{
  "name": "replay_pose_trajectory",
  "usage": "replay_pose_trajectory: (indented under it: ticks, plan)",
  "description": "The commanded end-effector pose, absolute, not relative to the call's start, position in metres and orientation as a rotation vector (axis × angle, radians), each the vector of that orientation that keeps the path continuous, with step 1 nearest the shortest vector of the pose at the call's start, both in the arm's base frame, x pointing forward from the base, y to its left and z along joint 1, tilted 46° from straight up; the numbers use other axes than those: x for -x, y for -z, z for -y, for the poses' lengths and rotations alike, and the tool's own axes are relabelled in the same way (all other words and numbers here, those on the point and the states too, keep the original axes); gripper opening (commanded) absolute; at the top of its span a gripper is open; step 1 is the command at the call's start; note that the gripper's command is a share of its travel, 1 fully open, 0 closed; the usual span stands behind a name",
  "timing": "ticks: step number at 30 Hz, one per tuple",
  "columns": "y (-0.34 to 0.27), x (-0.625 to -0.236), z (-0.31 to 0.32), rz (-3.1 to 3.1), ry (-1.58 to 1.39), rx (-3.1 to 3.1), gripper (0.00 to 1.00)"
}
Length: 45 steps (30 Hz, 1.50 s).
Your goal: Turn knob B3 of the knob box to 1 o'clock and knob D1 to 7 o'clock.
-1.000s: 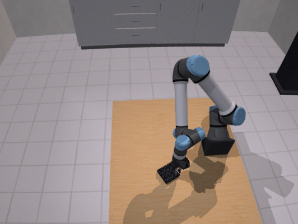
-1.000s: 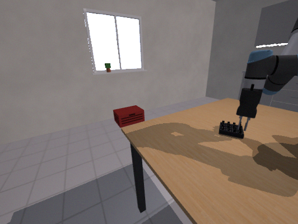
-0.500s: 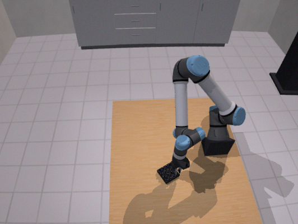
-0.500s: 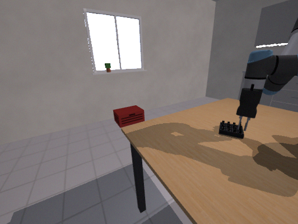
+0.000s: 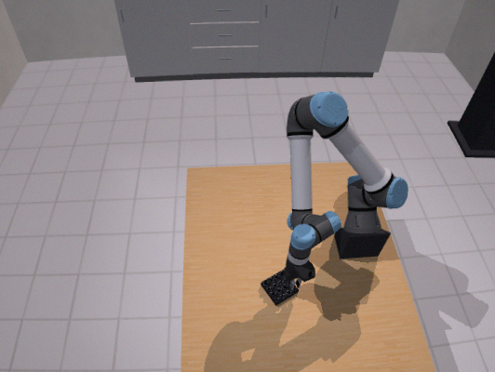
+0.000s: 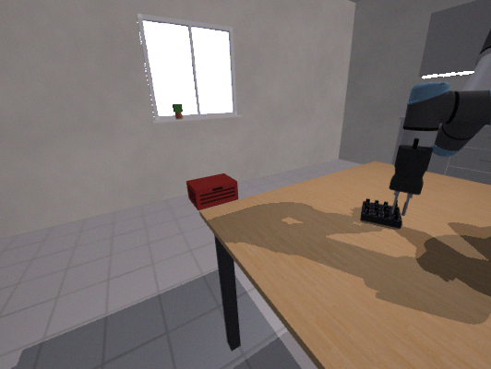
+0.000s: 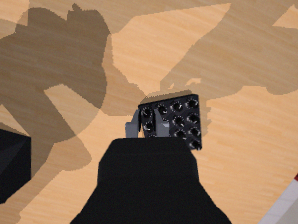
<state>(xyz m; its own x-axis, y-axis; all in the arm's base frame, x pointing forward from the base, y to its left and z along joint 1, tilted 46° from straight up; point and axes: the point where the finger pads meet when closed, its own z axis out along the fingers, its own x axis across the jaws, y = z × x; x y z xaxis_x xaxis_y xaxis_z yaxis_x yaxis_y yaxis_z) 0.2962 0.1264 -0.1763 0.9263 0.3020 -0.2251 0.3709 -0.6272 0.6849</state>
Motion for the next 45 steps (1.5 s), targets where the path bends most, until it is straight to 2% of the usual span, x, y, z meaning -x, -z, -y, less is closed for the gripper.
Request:
replay_pose_trajectory:
  ticks: [1,45]
  plan:
    - [0.1764,-0.2965,-0.1265,-0.475,0.111,-2.291,0.46]
    - [0.1858,-0.2973,-0.1167,-0.475,0.111,-2.291,0.46]
